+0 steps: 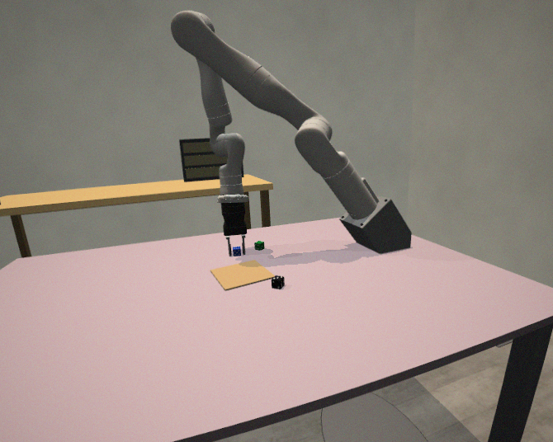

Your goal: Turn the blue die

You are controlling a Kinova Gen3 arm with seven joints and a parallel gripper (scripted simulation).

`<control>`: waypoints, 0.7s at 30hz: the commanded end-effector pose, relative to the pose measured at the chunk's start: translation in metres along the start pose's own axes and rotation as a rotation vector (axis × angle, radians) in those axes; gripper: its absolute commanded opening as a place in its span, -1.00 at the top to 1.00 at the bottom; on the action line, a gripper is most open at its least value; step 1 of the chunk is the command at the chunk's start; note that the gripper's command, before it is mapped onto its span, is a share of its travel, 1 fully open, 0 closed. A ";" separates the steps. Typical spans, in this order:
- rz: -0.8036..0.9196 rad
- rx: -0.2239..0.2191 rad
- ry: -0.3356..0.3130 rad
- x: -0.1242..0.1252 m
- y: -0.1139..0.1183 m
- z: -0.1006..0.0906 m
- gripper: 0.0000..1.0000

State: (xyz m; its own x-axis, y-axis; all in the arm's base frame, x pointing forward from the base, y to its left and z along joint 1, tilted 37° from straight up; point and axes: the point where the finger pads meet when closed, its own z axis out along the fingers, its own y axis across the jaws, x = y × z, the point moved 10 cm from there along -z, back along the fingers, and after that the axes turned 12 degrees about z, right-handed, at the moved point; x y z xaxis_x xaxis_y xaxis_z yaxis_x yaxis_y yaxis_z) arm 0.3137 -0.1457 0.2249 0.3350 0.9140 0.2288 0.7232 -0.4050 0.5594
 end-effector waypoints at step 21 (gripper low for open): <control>0.000 -0.001 -0.001 0.000 0.000 0.000 0.02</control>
State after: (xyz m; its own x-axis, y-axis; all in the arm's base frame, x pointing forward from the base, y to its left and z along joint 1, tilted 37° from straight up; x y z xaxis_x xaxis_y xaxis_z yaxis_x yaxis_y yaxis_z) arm 0.3137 -0.1457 0.2249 0.3350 0.9140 0.2288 0.7232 -0.4050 0.5594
